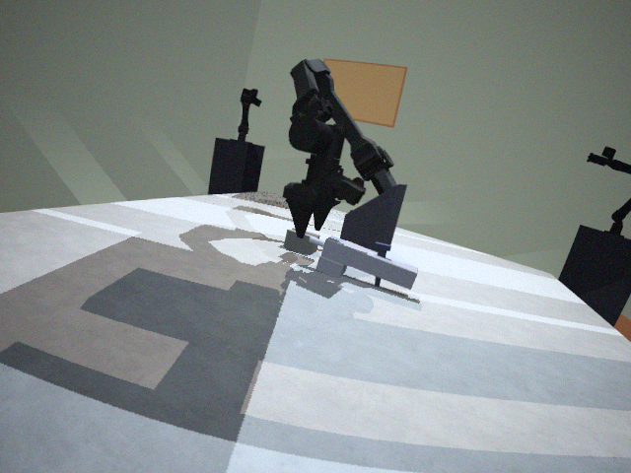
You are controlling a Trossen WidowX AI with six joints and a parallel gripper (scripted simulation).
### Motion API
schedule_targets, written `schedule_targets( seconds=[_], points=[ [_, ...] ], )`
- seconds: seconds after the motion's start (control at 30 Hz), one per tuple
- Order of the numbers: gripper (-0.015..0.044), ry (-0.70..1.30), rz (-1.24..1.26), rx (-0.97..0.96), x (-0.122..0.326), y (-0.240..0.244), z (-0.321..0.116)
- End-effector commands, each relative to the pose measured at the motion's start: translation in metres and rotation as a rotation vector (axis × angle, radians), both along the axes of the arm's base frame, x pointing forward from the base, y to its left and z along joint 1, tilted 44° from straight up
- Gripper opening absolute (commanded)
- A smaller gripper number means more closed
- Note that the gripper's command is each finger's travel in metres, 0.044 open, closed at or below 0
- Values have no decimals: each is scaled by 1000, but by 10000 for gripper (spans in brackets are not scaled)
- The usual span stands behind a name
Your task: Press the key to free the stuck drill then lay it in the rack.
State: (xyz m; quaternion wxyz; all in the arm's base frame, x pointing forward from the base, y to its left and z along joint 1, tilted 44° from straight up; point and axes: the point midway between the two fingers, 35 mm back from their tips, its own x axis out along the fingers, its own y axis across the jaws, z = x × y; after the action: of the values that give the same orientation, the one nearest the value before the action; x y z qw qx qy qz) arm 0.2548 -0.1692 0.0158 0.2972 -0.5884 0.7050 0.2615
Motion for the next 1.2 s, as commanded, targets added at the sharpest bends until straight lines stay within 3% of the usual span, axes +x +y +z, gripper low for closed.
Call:
schedule_targets(
  seconds=[0.0, 0.93, 1.17],
  points=[
    [440, 12, 2, -1, -2, -3, -8],
    [440, 13, 2, -2, -8, -21, -42],
    [256, 5, -1, -5, -6, -21, -39]
  ],
)
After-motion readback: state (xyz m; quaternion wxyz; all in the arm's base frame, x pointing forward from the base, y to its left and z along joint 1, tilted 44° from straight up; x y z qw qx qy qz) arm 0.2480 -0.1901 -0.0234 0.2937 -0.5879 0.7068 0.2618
